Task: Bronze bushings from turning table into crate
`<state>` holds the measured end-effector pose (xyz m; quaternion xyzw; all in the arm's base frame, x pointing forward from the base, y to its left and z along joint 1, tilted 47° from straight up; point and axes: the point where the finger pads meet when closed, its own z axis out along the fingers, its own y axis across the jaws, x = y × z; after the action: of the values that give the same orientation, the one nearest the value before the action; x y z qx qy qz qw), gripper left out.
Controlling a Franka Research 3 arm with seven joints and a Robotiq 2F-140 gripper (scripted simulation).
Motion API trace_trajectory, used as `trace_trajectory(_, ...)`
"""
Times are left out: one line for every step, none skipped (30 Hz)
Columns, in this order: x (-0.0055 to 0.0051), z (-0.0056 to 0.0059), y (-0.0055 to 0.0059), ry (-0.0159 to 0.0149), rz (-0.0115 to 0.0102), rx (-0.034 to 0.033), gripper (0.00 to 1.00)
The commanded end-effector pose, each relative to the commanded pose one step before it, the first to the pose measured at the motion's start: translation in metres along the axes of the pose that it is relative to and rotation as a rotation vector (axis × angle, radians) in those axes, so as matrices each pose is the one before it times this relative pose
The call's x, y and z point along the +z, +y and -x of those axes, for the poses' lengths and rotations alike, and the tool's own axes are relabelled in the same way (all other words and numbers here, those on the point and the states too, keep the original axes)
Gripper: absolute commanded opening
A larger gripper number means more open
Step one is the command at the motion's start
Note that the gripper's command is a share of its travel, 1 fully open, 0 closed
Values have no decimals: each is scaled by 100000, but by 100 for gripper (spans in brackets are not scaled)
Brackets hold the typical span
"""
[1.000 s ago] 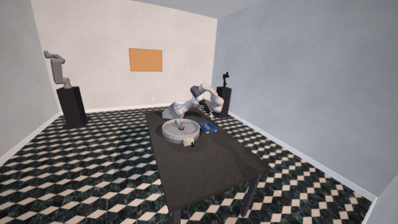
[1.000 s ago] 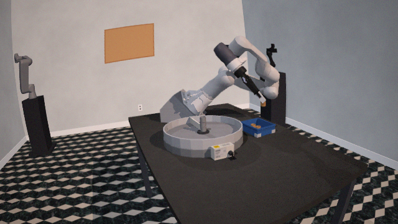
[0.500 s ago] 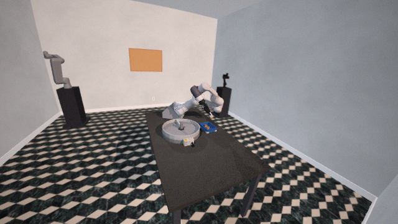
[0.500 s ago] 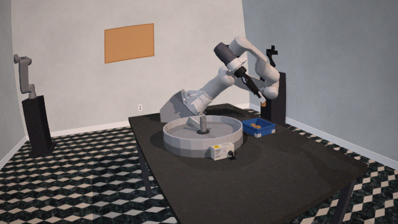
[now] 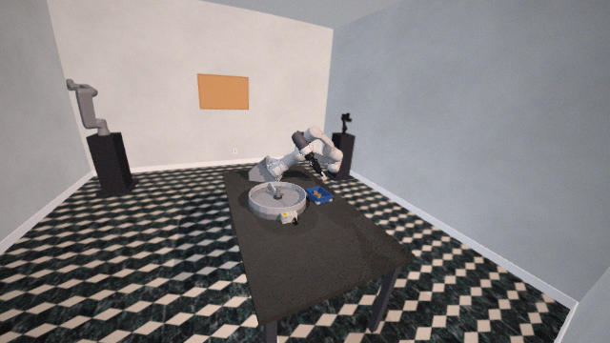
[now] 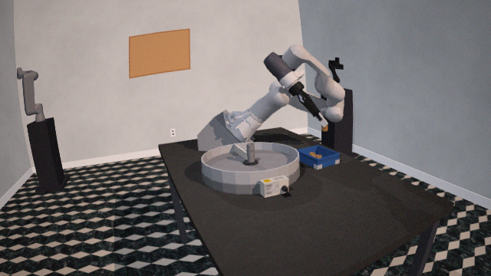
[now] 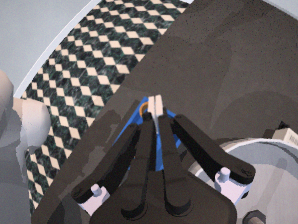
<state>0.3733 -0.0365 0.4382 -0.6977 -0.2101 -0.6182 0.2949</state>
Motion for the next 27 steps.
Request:
trace_trajectory(-15,-34,34,142,407,377,0)
trace_trajectory(52,44,1,0,-1,0,0)
trace_trajectory(95,80,2,0,-1,0,0)
trace_trajectory(145,123,3,0,1,0,0)
trace_trajectory(200,168,5,0,-1,0,0)
trace_trajectory(256,217,5,0,1,0,0)
trace_trajectory(311,263,7,0,0,0,0)
trace_trajectory(363,307,8,0,0,0,0)
trace_trajectory(410,347,9,0,0,0,0)
trace_trajectory(451,381,10,0,-1,0,0)
trace_trajectory(485,410,10,0,0,0,0)
trace_trajectory(512,434,10,0,2,0,0)
trace_trajectory(0,0,0,0,0,0,0)
trace_trajectory(0,0,0,0,0,0,0)
trace_trajectory(534,451,12,1,-2,-1,0)
trace_trajectory(548,464,11,0,2,0,0)
trace_trajectory(557,470,12,1,-1,-1,0)
trace_trajectory(559,474,11,-1,2,1,0)
trace_trajectory(558,471,13,1,-2,-1,0)
trace_trajectory(549,465,11,-1,2,1,0)
trace_trajectory(460,386,11,7,1,-4,0)
trace_trajectory(273,233,5,-6,-1,4,0)
trace_trajectory(183,145,6,24,4,-12,0)
trace_trajectory(168,150,3,-19,-4,10,0)
trace_trajectory(153,123,4,15,2,-9,0)
trace_trajectory(136,116,2,-2,0,2,0)
trace_trajectory(119,108,1,-15,-3,8,0)
